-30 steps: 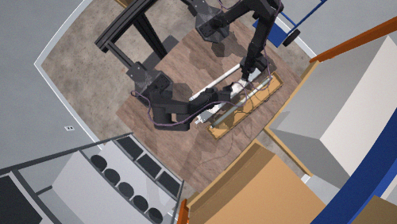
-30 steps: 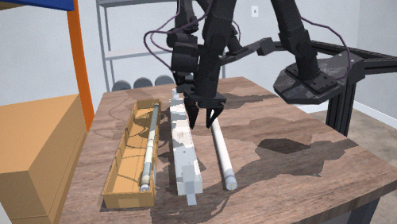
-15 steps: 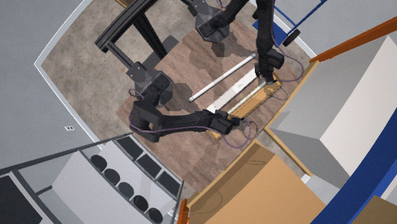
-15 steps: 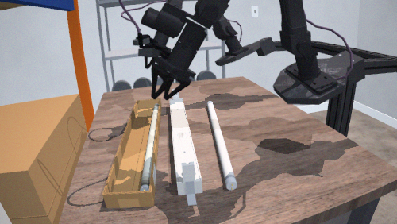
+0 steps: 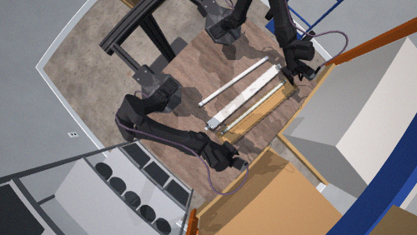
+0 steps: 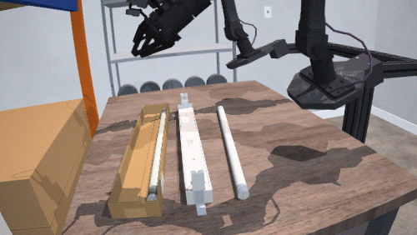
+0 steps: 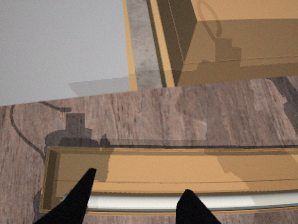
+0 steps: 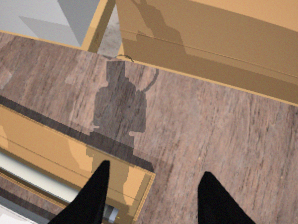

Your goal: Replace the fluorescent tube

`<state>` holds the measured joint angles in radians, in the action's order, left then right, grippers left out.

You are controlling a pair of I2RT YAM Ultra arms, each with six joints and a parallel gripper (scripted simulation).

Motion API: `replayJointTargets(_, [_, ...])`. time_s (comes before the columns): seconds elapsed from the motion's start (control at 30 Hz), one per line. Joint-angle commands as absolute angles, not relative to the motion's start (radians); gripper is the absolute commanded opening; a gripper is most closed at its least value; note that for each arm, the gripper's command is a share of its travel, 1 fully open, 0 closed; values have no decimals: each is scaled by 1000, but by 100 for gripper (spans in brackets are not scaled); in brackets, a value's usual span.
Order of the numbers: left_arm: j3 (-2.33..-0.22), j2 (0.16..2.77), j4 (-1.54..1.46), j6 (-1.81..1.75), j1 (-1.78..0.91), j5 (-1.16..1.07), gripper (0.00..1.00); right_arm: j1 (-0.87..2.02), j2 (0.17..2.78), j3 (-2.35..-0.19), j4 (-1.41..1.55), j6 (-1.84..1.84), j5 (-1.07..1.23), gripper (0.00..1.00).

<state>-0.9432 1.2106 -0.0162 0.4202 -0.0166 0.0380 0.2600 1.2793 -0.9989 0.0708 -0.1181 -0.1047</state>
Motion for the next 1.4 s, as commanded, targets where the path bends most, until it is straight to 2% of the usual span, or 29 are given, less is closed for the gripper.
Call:
replayJointTargets(0.0, [-977,1173,-29,283,-1,22,49,223,1231,-1037,41,-75,-60,49])
replayJointTargets(0.33, [-1057,1047,1,-24,6,-5,49,38,1039,-1070,-21,11,15,49])
replayJointTargets(0.53, [-1060,1051,-32,-60,-3,-4,49,-1,1048,-1078,-2,30,33,49])
replayJointTargets(0.57, [-1039,1033,-34,-42,11,-7,49,-8,1066,-1035,23,18,25,49])
replayJointTargets(0.73, [-1083,1015,24,12,-7,-6,49,-9,1010,-1092,-22,-10,-7,49])
replayJointTargets(0.87, [-1023,1087,-71,101,-13,10,49,57,1099,-1024,35,-33,-29,49])
replayJointTargets(1.37, [-1080,1285,-220,497,-27,54,49,316,1358,-1061,60,-116,-177,49])
